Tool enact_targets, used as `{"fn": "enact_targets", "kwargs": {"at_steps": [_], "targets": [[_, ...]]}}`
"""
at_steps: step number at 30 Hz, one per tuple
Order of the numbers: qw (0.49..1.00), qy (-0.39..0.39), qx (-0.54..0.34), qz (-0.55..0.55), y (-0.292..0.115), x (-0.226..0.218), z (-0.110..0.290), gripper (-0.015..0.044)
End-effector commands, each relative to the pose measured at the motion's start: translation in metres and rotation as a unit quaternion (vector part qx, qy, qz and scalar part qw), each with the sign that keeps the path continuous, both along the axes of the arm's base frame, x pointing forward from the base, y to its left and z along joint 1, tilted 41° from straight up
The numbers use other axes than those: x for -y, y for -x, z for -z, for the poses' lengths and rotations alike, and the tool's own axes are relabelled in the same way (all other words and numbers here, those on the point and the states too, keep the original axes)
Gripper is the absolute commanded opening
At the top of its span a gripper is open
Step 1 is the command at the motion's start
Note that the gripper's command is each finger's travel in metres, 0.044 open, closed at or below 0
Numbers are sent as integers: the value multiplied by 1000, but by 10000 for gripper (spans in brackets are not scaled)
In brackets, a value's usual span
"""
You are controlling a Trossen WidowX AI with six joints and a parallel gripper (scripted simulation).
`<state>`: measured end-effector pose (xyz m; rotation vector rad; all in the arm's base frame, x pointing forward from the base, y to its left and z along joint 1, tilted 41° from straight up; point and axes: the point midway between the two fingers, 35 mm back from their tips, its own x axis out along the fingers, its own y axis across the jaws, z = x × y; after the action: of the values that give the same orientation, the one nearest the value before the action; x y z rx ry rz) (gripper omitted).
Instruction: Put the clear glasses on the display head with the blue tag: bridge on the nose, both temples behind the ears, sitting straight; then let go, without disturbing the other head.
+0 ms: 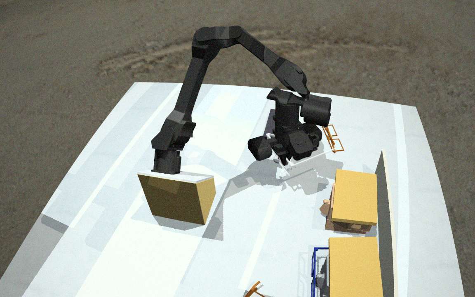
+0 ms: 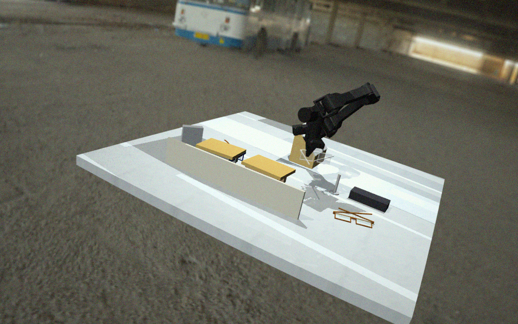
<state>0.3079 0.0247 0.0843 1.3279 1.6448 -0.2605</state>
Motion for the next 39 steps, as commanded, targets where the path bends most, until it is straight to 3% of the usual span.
{"fn": "enact_targets", "kwargs": {"at_steps": [1, 10, 15, 29, 39], "targets": [[1000, -5, -4, 2, 7, -19, -14, 0], [1000, -12, -4, 1, 26, -62, -50, 0], [1000, -13, -4, 1, 28, -66, -53, 0], [1000, -14, -4, 1, 24, -104, -9, 0], [1000, -14, -4, 1, 25, -103, -6, 0]]}}
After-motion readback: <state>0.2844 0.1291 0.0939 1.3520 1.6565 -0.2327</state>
